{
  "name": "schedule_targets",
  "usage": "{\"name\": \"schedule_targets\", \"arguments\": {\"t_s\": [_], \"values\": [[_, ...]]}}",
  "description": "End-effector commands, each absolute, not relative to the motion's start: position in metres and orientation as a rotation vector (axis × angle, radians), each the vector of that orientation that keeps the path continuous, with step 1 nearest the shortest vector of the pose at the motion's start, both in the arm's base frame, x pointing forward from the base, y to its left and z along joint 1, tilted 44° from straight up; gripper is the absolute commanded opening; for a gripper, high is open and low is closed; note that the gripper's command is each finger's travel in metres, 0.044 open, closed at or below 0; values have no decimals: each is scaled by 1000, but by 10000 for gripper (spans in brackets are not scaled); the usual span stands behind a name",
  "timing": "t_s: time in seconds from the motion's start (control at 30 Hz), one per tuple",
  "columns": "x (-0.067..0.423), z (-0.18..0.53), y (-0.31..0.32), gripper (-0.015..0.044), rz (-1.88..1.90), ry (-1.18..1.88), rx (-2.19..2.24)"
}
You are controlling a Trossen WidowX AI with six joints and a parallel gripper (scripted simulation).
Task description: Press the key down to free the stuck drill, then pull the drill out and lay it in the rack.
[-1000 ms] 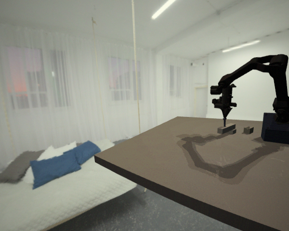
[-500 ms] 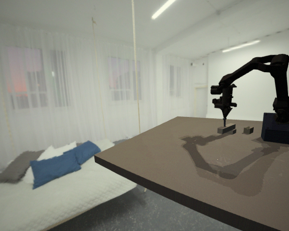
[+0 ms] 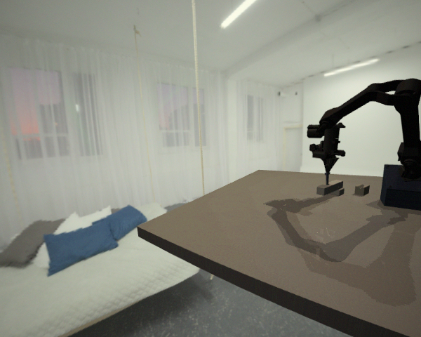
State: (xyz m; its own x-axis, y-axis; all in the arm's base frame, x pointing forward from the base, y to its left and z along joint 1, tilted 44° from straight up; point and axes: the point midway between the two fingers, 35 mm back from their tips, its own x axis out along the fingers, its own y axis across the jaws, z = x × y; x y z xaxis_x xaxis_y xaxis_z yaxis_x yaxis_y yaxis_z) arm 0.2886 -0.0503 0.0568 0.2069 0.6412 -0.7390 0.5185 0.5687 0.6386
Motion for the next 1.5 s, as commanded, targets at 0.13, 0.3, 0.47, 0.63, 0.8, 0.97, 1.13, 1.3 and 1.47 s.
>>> {"name": "schedule_targets", "arguments": {"t_s": [0.13, 0.3, 0.47, 0.63, 0.8, 0.97, 1.13, 1.3, 1.47], "values": [[288, 47, -32, 0, 145, 1480, 1059], [288, 46, -31, 0, 145, 1479, 1059], [289, 44, -29, 0, 145, 1479, 1059], [290, 43, -27, 0, 145, 1479, 1059], [290, 41, -25, 0, 145, 1479, 1059], [291, 43, -28, 53, 144, 1479, 1058], [285, 77, -68, 184, 139, 1480, 1056], [279, 94, -84, 315, 142, 1481, 1057], [279, 75, -84, 440, 221, 1442, 963]]}}
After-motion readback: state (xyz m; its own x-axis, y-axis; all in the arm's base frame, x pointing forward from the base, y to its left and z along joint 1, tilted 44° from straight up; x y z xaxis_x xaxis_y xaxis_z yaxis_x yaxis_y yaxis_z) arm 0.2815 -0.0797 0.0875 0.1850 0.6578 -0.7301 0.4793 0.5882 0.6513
